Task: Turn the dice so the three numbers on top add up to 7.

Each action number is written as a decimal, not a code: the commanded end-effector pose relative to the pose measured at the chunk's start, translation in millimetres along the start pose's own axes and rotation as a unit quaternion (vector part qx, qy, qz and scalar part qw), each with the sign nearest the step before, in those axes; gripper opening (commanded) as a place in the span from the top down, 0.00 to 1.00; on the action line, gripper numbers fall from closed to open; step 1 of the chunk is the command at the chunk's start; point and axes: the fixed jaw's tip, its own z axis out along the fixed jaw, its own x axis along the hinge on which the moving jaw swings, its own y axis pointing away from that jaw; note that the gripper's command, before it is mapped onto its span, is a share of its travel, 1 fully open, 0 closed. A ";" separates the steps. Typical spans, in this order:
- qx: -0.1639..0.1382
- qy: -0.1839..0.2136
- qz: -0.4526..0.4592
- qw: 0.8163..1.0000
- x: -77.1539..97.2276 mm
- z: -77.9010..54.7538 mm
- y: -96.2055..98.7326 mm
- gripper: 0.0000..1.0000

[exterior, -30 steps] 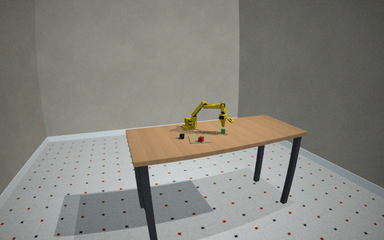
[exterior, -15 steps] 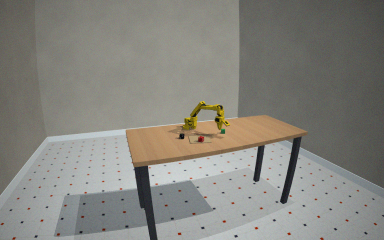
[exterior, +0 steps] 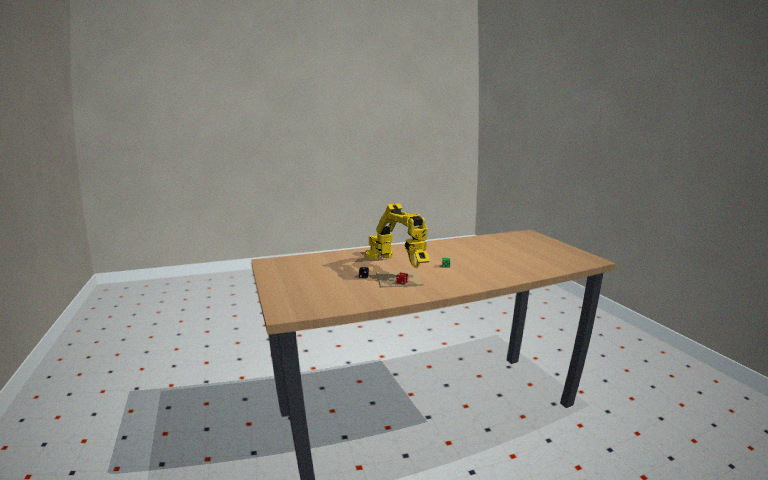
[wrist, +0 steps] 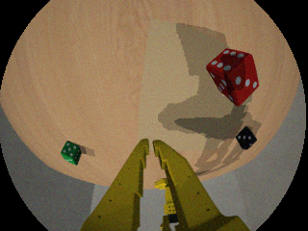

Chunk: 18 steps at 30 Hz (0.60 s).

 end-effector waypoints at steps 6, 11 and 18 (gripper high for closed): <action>-0.007 -0.029 0.085 0.996 -10.9 -13.9 -40.0 1.00; -0.007 -0.028 0.094 0.995 -10.8 -13.7 -44.4 1.00; -0.007 -0.028 0.094 0.995 -10.8 -13.7 -44.4 1.00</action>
